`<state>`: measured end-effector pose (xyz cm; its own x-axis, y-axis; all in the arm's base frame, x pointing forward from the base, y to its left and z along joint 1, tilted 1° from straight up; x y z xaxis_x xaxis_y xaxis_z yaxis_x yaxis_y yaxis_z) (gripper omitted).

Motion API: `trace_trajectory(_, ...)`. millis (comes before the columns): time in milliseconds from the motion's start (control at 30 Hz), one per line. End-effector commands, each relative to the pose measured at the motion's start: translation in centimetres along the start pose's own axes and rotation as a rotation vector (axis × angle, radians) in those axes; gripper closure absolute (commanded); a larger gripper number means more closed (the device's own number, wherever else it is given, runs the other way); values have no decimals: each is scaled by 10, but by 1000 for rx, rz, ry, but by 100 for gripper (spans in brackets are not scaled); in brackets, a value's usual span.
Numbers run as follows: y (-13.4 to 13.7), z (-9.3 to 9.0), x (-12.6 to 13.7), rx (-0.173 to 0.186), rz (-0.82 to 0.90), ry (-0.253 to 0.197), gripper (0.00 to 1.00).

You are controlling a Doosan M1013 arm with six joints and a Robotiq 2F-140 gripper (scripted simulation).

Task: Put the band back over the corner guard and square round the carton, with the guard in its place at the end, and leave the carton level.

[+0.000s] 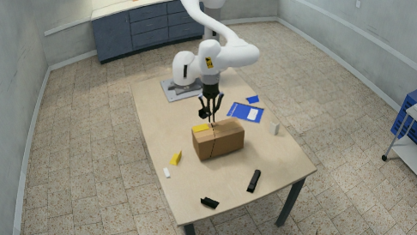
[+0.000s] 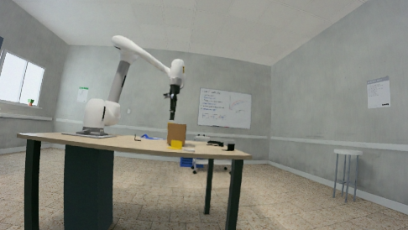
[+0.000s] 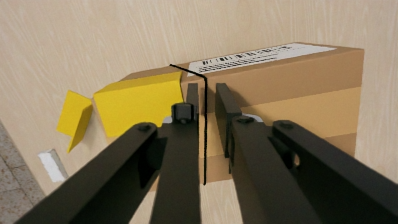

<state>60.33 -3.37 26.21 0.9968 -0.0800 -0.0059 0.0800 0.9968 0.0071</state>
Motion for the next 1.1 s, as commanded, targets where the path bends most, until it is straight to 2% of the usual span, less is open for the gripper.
trace_trajectory(0, 0, 0, 0, 0, 0, -1, 82)
trace_trajectory(1067, 0, -17, 1, 0, 0, -1, 82)
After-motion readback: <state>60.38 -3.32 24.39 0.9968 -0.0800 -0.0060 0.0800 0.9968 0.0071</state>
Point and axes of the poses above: the point where the finger pads meet when closed, its own z axis back along the fingers, its own y axis across the jaws, x = y × z, the point moved 7 cm from there along z, back along the fingers, and after that the axes turned 7 degrees about z, right-handed, at the moved point
